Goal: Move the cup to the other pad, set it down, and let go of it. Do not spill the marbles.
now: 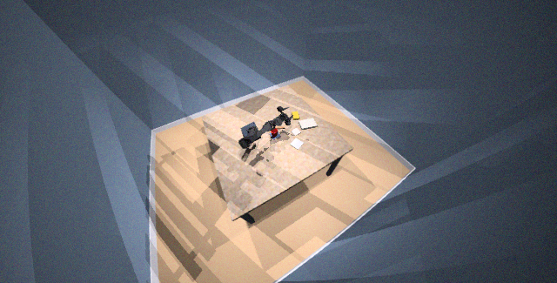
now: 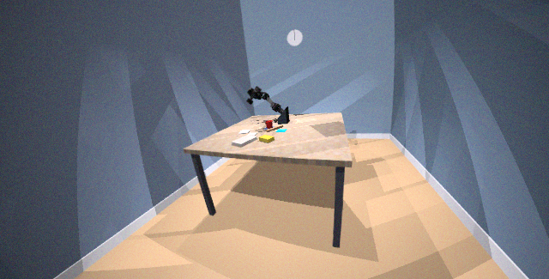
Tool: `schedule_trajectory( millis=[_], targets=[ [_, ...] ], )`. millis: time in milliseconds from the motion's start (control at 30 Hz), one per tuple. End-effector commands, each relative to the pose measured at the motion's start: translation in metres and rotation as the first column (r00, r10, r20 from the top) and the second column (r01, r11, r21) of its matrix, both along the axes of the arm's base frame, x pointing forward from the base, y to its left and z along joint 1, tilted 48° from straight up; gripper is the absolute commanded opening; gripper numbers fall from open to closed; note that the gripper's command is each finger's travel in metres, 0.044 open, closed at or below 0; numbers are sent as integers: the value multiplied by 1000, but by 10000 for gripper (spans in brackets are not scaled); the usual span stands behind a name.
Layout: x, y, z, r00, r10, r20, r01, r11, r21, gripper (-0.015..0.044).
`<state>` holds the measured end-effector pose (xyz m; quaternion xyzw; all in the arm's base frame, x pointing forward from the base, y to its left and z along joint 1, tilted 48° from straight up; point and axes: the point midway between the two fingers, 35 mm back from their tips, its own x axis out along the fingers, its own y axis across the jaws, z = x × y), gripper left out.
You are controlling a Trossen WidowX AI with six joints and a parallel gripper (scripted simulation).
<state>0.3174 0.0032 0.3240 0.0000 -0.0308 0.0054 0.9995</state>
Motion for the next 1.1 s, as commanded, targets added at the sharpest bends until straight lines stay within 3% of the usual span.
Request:
schedule_trajectory(
  millis=[0,133,267,400,567,700,1067],
  targets=[
    [2,-1,-5,1000,-7,-21,7,1000,-6,374],
    [13,-14,-97,901,-149,-407,82,981,-178,269],
    [-2,-25,-160,719,-268,-641,35,935,-353,164],
    [-35,-34,-213,467,-394,-792,-124,857,-500,148],
    [-89,-49,-250,138,-574,-807,-431,699,-571,148],
    [-125,-67,-249,-80,-743,-664,-723,502,-474,148],
    [-130,-71,-246,-105,-768,-631,-766,467,-442,148]
  ],
)
